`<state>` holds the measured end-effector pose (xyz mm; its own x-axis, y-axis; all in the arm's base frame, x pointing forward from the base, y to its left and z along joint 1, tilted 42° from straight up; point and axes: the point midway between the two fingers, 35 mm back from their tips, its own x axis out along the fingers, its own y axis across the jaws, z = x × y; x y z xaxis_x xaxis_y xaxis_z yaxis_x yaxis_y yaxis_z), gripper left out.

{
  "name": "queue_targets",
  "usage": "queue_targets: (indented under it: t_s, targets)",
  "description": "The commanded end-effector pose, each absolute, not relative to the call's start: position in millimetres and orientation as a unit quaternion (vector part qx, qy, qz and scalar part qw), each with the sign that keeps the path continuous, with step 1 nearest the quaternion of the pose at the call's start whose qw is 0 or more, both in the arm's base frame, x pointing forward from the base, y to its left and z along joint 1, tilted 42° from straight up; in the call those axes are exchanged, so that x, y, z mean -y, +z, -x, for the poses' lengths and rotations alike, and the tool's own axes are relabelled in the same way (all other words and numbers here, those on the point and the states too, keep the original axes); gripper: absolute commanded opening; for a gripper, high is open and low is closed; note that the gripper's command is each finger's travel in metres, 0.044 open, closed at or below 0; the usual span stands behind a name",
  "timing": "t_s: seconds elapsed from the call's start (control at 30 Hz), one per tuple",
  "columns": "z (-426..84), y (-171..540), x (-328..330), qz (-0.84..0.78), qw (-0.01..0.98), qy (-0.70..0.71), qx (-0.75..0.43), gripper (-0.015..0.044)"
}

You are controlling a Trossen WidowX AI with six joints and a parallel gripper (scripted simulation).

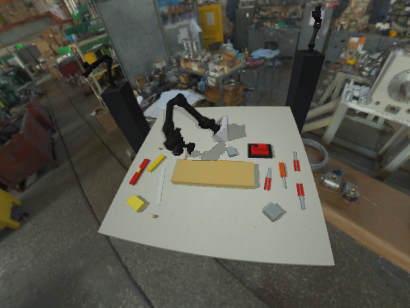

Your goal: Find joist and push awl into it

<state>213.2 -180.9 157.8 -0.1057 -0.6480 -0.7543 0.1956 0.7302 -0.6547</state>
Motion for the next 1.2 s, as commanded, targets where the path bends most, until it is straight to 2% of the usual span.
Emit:
queue_targets:
  t_s: [0.0, 1.17]
  targets:
    - [-200.7, 160.7, 185.5, 0.163, 0.640, -0.342, -0.668, 0.0440]
    - [-205.8, 140.2, 212.6, 0.163, 0.641, -0.342, -0.668, 0.0440]
